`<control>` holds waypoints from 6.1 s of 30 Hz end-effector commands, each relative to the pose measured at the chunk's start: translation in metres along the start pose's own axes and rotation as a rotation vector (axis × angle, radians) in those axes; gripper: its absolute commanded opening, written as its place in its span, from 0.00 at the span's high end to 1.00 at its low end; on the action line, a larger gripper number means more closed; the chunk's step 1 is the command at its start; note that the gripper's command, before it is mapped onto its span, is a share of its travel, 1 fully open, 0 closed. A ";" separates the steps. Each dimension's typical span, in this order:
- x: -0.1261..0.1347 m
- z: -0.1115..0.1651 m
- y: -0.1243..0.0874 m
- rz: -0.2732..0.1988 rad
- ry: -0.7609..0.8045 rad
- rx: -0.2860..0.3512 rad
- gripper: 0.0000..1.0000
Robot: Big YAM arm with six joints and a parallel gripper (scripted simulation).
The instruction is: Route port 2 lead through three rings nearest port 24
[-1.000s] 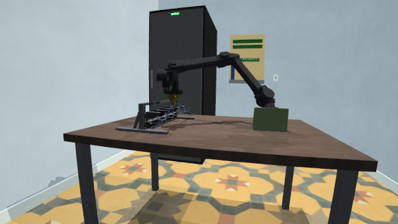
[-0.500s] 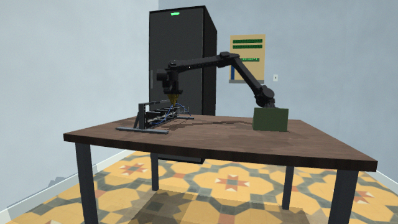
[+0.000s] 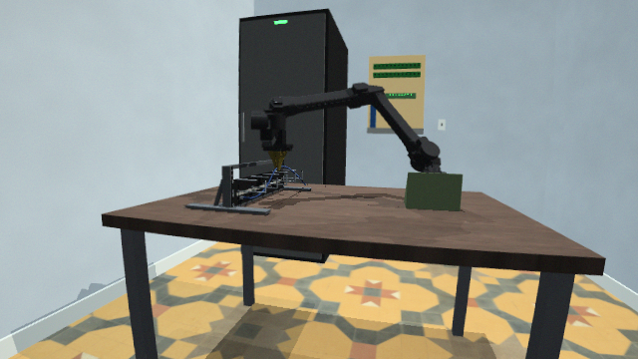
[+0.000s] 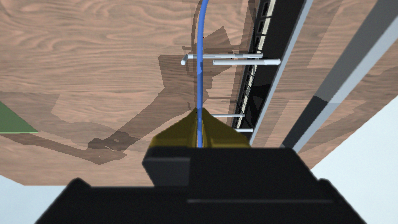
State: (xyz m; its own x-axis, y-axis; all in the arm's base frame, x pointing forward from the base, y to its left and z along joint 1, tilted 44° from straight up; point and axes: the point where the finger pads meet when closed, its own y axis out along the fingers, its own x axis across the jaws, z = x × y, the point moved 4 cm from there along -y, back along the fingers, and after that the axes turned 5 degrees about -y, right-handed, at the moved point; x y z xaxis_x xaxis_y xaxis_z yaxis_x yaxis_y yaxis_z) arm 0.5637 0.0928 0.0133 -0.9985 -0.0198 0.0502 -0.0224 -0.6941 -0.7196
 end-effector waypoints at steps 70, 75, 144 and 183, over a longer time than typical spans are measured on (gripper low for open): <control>-0.003 -0.001 0.041 0.007 -0.005 -0.003 1.00; -0.004 -0.003 0.043 0.014 -0.007 -0.003 1.00; -0.047 0.004 0.045 0.025 0.002 -0.007 1.00; -0.056 0.005 0.043 0.033 0.011 -0.009 0.69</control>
State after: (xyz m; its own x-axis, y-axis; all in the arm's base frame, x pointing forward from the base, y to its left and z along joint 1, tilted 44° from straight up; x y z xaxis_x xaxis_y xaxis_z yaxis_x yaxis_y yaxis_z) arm 0.6013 0.0521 -0.0281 -0.9984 -0.0225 0.0526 -0.0222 -0.6945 -0.7191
